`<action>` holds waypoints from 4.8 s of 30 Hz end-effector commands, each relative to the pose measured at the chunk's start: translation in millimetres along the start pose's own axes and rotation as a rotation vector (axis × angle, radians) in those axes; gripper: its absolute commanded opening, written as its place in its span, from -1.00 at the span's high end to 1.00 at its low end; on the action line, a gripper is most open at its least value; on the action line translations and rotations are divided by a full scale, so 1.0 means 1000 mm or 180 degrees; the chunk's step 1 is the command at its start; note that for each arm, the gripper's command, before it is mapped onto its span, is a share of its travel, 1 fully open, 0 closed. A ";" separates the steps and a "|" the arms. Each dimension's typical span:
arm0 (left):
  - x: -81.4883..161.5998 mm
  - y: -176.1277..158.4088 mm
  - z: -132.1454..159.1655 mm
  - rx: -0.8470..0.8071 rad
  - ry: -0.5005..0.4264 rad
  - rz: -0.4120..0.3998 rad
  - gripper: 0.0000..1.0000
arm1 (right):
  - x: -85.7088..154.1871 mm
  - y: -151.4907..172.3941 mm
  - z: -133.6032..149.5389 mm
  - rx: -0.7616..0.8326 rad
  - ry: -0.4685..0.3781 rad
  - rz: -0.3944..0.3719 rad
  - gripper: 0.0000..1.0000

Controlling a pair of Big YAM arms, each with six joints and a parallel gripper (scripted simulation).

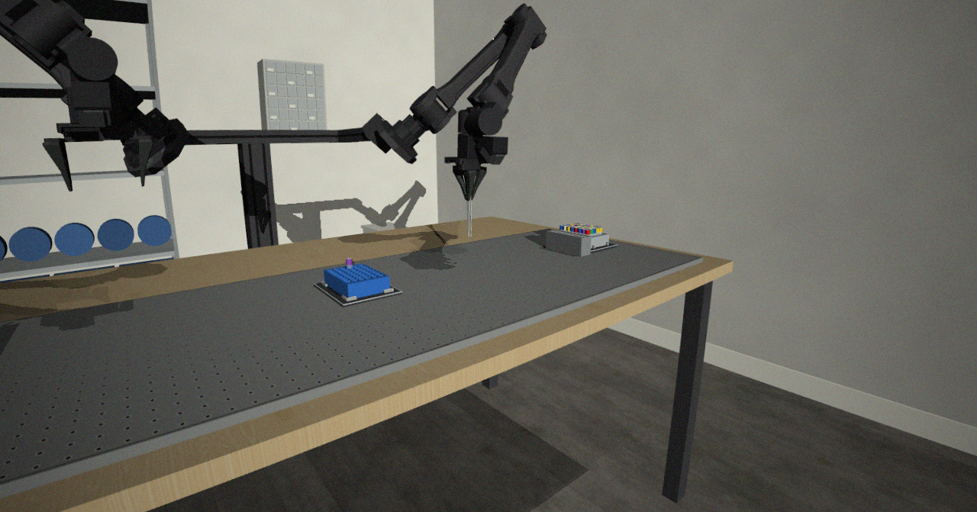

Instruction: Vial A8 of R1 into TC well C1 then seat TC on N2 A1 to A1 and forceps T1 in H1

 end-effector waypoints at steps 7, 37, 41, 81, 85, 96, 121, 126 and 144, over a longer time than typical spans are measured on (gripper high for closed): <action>0.002 0.020 -0.005 -0.0020 0.0014 -0.0012 0.86 | 0.004 -0.004 -0.007 -0.0056 -0.0037 0.0005 -1.00; 0.004 0.063 -0.020 -0.0016 0.0011 -0.0013 0.86 | 0.004 -0.004 -0.007 -0.0056 -0.0037 0.0005 -1.00; 0.005 0.068 -0.023 -0.0010 0.0005 -0.0012 0.86 | 0.004 -0.004 -0.007 -0.0056 -0.0037 0.0005 -1.00; 0.012 0.126 -0.054 0.0038 -0.0067 -0.0007 0.86 | 0.004 -0.004 -0.007 -0.0056 -0.0037 0.0005 -1.00; 0.013 0.132 -0.056 0.0038 -0.0071 -0.0009 0.86 | 0.004 -0.004 -0.007 -0.0056 -0.0037 0.0005 -1.00; 0.013 0.147 -0.060 0.0037 -0.0073 -0.0012 0.86 | 0.004 -0.004 -0.007 -0.0056 -0.0037 0.0005 -1.00; 0.013 0.183 -0.071 0.0018 -0.0057 -0.0020 0.86 | 0.004 -0.004 -0.007 -0.0056 -0.0037 0.0005 -1.00; 0.017 0.191 -0.075 0.0037 -0.0086 -0.0023 0.86 | 0.004 -0.004 -0.007 -0.0056 -0.0037 0.0005 -1.00; 0.019 0.216 -0.083 0.0036 -0.0093 -0.0030 0.86 | 0.004 -0.004 -0.007 -0.0056 -0.0037 0.0005 -1.00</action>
Point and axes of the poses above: on each arm, the point where the finger pads meet when closed, its own x axis back along the fingers, its own y axis across the jaws, z = x × y, the point moved 4 cm from there along x, back along the fingers, and after that the axes turned 11 degrees about x, right-handed, at the moved point
